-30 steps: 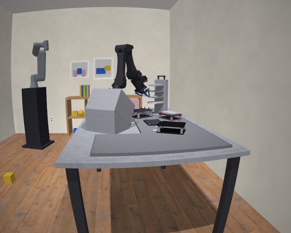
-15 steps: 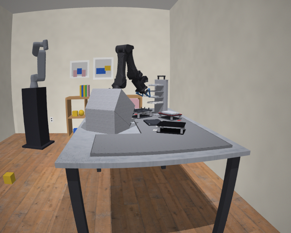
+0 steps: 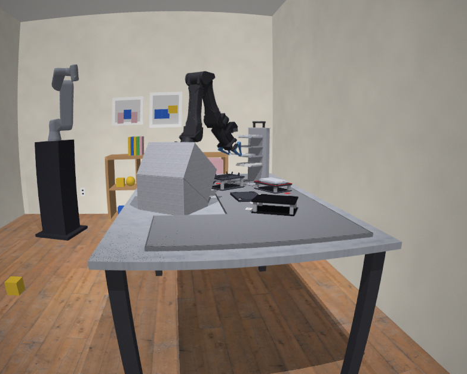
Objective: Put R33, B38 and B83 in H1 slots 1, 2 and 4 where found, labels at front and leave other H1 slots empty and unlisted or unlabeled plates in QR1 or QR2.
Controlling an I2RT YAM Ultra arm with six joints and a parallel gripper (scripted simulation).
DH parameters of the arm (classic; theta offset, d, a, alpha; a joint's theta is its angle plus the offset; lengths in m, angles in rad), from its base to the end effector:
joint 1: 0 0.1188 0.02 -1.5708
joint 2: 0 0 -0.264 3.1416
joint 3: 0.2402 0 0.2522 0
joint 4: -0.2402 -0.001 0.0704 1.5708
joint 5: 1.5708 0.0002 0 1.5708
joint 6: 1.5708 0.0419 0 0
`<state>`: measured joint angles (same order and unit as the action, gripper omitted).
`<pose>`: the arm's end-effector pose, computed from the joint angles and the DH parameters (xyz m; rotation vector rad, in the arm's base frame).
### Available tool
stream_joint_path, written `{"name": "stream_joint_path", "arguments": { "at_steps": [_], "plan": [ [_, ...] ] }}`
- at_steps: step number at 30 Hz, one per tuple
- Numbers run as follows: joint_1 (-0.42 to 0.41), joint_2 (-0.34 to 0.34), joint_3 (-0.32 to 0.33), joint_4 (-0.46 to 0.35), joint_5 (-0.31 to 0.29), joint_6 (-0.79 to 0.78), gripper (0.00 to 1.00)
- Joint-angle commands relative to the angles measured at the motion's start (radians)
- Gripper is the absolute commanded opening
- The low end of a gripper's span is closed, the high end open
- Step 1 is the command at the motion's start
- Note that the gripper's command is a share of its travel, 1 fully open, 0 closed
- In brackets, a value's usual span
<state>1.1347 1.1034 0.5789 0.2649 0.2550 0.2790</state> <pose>0.1144 0.2228 0.2551 -0.6116 1.7882 0.7561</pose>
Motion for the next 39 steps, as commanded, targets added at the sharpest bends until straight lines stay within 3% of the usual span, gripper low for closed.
{"name": "stream_joint_path", "arguments": {
  "at_steps": [1, 24, 31, 32, 34, 39],
  "plan": [
    [-0.012, 0.013, 0.033, 0.027, -0.001, -0.005, 0.86],
    [-0.003, 0.004, 0.011, 0.024, 0.0, -0.001, 0.86],
    [-0.018, 0.038, 0.041, 0.044, -0.008, -0.007, 0.86],
    [-0.018, 0.001, 0.039, 0.043, -0.004, -0.007, 0.86],
    [-0.02, 0.043, 0.043, 0.046, -0.01, -0.008, 0.86],
    [-0.025, 0.058, 0.053, 0.053, -0.016, -0.009, 0.86]
  ]
}}
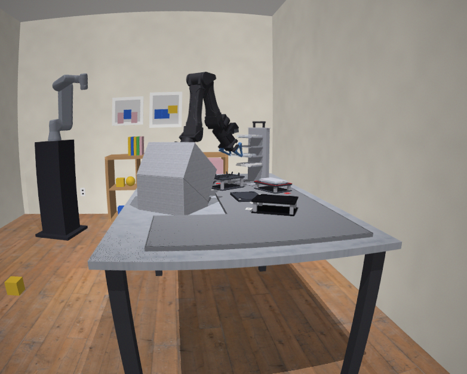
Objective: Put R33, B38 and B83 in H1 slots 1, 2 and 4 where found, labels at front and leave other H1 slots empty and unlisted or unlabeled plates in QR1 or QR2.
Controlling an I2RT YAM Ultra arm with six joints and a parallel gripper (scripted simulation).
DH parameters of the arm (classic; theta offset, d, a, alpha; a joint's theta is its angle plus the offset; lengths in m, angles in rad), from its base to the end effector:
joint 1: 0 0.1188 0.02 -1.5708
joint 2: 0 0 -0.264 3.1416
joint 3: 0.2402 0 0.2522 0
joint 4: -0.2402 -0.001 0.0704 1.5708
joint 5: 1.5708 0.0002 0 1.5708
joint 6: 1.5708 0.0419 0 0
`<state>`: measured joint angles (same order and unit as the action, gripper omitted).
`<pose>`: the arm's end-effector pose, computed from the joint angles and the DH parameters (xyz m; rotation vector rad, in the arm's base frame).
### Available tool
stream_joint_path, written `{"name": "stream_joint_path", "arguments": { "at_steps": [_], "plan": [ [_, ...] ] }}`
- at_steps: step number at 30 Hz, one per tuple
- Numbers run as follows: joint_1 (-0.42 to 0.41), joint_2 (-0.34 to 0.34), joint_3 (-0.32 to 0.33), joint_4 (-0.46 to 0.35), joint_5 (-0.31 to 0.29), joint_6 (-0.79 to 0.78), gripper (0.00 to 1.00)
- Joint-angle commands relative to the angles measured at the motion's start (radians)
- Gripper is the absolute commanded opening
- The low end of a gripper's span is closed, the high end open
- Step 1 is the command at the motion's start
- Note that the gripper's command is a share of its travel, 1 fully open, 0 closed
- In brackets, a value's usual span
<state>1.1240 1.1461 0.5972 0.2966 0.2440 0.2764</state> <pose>0.1201 0.2296 0.2548 -0.6088 1.7828 0.7606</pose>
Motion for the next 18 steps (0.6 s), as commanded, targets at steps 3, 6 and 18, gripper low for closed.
{"name": "stream_joint_path", "arguments": {
  "at_steps": [3, 6, 18],
  "plan": [
    [-0.017, 0.025, 0.04, 0.025, -0.007, -0.007, 0.86],
    [-0.019, 0.033, 0.045, 0.029, -0.01, -0.008, 0.86],
    [-0.028, 0.064, 0.063, 0.037, -0.019, -0.01, 0.86]
  ]
}}
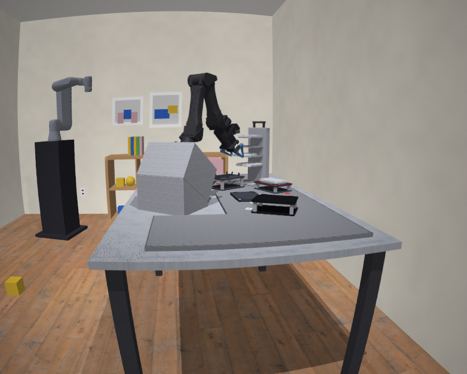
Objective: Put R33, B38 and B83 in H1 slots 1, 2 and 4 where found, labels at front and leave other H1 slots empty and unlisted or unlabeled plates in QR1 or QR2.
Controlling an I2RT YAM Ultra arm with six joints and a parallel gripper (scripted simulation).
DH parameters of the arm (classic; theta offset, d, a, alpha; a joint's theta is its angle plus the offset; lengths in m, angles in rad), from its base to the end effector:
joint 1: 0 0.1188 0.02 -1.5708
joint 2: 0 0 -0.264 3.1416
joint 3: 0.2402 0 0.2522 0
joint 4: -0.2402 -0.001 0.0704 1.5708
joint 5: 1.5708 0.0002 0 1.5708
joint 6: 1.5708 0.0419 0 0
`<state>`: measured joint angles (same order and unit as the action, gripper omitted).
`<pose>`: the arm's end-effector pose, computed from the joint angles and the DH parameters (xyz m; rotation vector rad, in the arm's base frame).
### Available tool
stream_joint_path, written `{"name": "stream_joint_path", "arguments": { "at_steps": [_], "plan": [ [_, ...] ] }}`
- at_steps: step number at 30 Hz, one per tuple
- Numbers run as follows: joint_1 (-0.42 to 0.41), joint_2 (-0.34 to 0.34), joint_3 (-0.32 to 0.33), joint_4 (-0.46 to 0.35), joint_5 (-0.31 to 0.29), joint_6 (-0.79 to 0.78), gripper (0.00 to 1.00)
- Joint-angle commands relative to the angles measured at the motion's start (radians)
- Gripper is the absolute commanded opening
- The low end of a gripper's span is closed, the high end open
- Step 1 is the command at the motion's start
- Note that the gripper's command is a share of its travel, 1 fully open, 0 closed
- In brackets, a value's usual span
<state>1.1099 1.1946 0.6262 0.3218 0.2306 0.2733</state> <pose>0.1276 0.2376 0.2557 -0.6059 1.7790 0.7635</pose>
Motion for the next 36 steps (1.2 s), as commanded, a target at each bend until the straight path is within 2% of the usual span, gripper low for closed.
{"name": "stream_joint_path", "arguments": {
  "at_steps": [1, 13, 14, 17, 18, 19, 35, 36],
  "plan": [
    [-0.015, 0.018, 0.036, 0.012, -0.007, -0.007, 0.86],
    [-0.023, 0.048, 0.056, 0.011, -0.015, -0.008, 0.86],
    [-0.013, 0.03, 0.035, 0.015, -0.009, -0.004, 0.86],
    [-0.013, 0.03, 0.035, 0.015, -0.009, -0.004, 0.86],
    [-0.023, 0.052, 0.055, 0.02, -0.014, -0.008, 1.0],
    [-0.013, 0.034, 0.033, 0.02, -0.009, -0.004, 1.0],
    [-0.013, 0.034, 0.033, 0.02, -0.009, -0.004, 1.0],
    [-0.015, -0.005, 0.053, -0.011, -0.007, -0.006, 1.0]
  ]
}}
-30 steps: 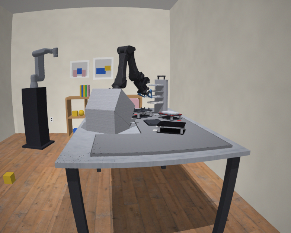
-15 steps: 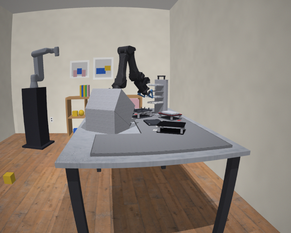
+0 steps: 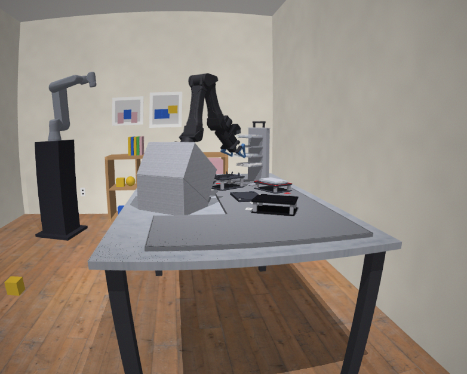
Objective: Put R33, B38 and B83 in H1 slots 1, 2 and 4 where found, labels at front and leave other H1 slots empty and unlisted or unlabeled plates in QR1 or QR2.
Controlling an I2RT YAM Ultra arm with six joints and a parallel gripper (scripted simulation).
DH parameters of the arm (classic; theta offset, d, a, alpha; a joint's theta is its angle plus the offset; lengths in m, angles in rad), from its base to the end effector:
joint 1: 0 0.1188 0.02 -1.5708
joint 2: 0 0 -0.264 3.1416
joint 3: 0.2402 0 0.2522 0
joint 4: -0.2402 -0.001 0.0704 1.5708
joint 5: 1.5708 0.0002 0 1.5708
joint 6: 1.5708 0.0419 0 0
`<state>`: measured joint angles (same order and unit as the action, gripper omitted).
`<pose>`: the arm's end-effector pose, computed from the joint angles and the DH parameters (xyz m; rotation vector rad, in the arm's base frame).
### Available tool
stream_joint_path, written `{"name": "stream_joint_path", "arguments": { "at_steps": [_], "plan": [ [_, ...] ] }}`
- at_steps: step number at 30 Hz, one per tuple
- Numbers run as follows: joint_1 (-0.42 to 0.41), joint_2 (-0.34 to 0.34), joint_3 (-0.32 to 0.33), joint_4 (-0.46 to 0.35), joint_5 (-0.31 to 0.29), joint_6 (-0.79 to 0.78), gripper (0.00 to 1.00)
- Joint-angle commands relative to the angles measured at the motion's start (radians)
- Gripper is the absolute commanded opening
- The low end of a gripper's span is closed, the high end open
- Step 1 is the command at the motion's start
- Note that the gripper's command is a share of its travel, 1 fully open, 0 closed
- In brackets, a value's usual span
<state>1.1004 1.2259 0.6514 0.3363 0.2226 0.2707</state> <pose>0.1329 0.2432 0.2581 -0.6015 1.7723 0.7668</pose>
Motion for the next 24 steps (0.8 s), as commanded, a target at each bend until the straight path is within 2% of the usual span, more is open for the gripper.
{"name": "stream_joint_path", "arguments": {
  "at_steps": [1, 21, 24],
  "plan": [
    [0.005, -0.041, -0.021, -0.025, 0.007, -0.002, 1.0],
    [0.059, -0.131, -0.133, 0.019, 0.056, 0.017, 1.0],
    [0.063, -0.136, -0.133, 0.02, 0.059, 0.016, 1.0]
  ]
}}
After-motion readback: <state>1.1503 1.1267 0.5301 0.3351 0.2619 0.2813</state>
